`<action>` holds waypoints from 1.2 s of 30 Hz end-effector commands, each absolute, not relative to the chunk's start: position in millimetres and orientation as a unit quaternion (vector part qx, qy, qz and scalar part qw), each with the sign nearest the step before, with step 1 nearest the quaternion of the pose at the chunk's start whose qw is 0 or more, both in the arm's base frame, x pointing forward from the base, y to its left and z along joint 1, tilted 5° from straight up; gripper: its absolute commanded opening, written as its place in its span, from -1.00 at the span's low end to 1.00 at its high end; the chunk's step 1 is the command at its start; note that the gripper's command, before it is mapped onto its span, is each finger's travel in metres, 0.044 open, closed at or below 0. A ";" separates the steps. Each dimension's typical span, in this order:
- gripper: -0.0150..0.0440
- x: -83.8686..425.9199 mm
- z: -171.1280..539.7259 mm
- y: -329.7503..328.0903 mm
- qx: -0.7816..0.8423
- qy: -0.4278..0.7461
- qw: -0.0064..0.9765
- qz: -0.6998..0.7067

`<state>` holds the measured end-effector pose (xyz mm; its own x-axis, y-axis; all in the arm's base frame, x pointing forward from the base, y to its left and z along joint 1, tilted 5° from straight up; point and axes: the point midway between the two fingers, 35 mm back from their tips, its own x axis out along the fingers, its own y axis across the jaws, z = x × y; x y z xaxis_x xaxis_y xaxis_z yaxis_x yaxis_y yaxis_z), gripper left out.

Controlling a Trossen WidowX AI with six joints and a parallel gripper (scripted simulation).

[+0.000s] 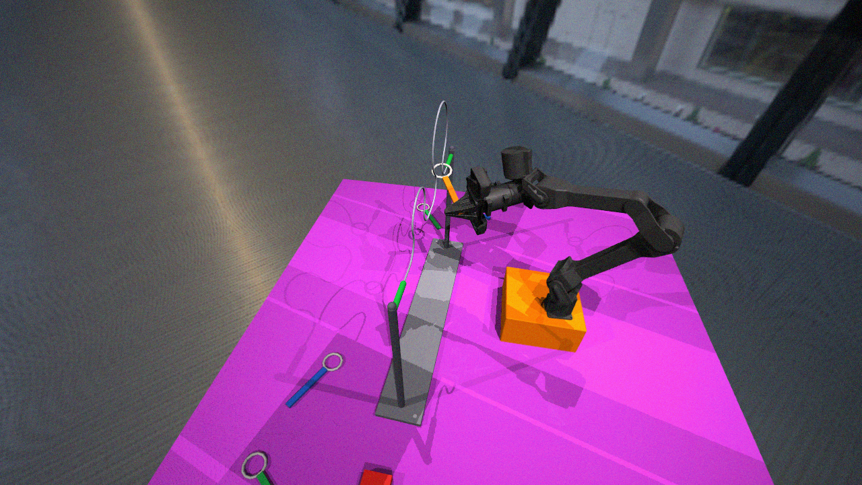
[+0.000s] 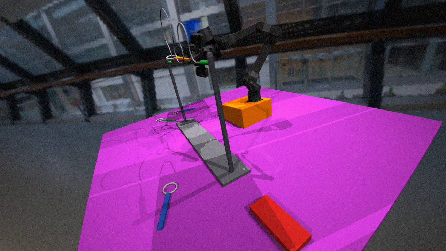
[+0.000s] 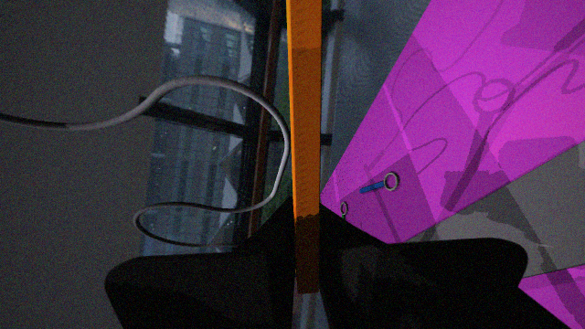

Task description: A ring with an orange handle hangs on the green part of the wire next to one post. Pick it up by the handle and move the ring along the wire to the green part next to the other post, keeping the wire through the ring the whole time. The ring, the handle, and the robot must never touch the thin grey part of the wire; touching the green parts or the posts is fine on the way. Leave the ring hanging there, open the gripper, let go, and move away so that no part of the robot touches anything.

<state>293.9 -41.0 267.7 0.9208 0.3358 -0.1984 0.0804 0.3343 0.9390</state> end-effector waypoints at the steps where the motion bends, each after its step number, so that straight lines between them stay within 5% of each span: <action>1: -1.00 293.1 279.1 -36.6 0.589 0.175 0.783 0.092; 36: -1.00 293.9 378.7 -40.6 0.803 0.106 0.564 0.160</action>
